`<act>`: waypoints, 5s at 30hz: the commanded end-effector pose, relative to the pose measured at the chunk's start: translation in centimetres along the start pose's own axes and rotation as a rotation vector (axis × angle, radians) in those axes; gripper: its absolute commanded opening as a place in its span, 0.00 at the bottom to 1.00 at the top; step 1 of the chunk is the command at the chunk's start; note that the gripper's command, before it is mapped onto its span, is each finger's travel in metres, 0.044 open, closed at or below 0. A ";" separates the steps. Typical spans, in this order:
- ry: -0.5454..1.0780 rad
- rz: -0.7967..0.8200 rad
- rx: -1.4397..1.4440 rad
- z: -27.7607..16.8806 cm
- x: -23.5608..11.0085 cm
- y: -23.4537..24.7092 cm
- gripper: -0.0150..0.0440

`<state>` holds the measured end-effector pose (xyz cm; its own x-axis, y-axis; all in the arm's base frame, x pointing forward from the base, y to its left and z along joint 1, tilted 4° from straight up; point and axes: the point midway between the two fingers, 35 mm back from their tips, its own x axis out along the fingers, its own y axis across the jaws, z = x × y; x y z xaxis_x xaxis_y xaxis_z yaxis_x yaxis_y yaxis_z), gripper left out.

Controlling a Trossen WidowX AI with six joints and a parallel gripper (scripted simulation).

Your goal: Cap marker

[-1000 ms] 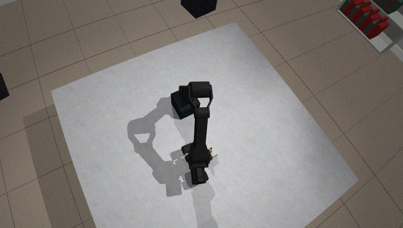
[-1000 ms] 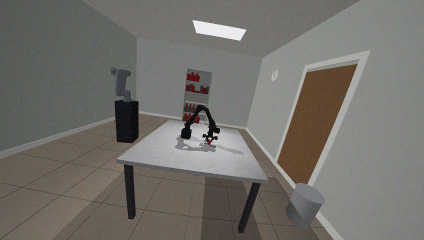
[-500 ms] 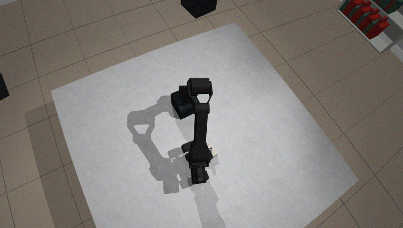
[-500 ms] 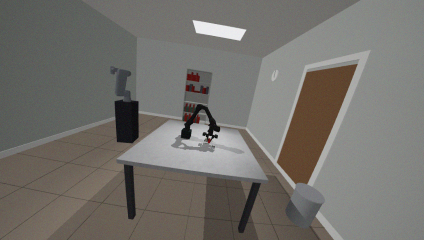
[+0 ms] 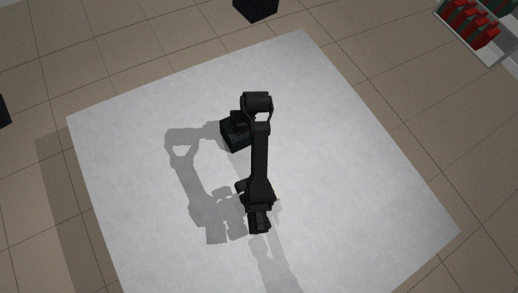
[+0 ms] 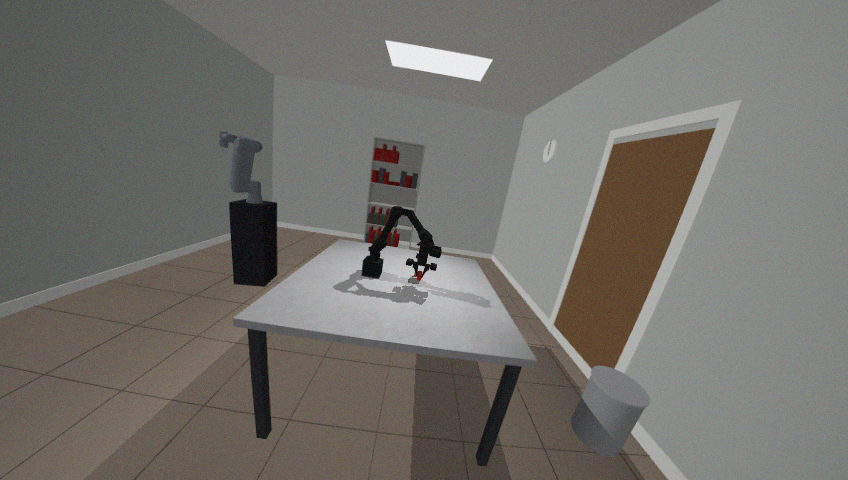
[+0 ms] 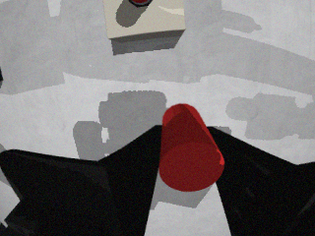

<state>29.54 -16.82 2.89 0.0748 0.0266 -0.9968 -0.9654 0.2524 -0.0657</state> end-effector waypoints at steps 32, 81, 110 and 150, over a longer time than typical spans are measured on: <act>-0.008 -0.006 -0.001 9.8 -5.1 3.5 0.25; -0.010 -0.004 -0.006 9.9 0.4 3.5 0.48; -0.010 -0.002 0.532 9.9 -6.8 3.6 0.69; -0.011 0.001 1.461 10.0 -3.7 3.7 0.25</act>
<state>28.17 -6.26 7.27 0.0864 0.0349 -0.9956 0.1368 0.9895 0.0465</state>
